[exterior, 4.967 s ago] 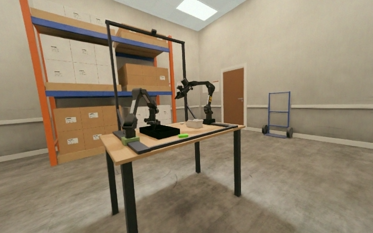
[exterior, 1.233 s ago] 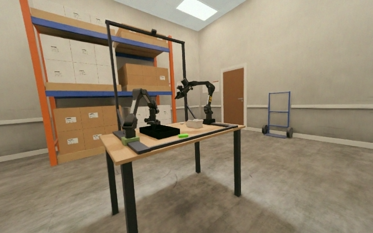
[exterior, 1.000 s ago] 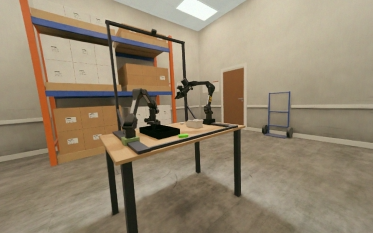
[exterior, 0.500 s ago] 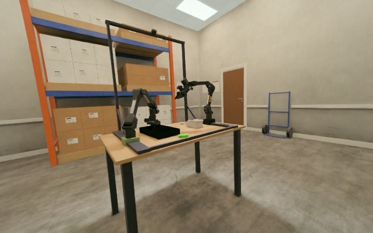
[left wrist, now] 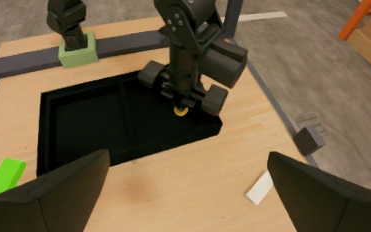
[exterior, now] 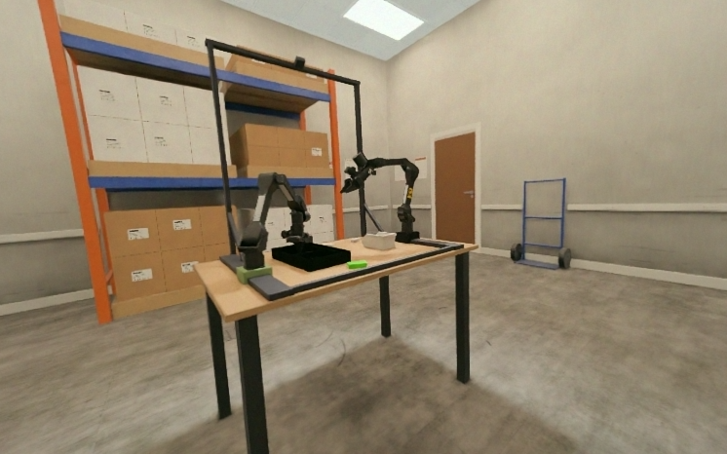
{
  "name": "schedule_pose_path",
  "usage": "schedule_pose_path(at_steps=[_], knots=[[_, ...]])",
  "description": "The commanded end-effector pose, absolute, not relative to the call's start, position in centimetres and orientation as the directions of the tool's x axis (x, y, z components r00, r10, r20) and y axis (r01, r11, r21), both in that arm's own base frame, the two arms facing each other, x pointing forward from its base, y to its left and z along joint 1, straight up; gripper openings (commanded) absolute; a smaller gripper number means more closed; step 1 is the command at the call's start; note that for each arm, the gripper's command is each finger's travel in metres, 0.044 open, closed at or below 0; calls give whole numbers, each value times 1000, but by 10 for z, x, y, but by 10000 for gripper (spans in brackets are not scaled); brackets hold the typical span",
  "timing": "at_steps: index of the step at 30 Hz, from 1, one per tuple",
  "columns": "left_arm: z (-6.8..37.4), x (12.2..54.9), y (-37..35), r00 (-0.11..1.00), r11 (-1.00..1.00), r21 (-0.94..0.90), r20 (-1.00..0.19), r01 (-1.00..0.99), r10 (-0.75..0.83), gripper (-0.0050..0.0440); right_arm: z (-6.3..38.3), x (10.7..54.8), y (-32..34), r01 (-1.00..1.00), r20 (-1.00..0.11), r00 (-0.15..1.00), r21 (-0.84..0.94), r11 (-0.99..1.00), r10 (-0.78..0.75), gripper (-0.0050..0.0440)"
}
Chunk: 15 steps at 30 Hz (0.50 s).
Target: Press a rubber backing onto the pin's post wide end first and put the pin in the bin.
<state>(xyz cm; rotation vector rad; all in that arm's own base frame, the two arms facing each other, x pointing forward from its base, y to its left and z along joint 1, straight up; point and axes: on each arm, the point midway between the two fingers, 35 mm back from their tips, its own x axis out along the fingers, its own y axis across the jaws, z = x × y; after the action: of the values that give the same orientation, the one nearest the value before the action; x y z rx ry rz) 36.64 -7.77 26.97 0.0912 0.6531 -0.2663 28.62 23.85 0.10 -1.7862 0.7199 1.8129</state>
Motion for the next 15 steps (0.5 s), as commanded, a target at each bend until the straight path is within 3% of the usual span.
schedule_pose_path(at_steps=[1,15], knots=[[278,366,-77,774,962,2,-594,274,-219,440,-14,278,236,-671,-998,-51,66,-738,-43,-50],[278,366,-77,774,962,2,-594,274,-219,440,-12,284,233,-673,-998,-44,58,-738,-38,-50]])
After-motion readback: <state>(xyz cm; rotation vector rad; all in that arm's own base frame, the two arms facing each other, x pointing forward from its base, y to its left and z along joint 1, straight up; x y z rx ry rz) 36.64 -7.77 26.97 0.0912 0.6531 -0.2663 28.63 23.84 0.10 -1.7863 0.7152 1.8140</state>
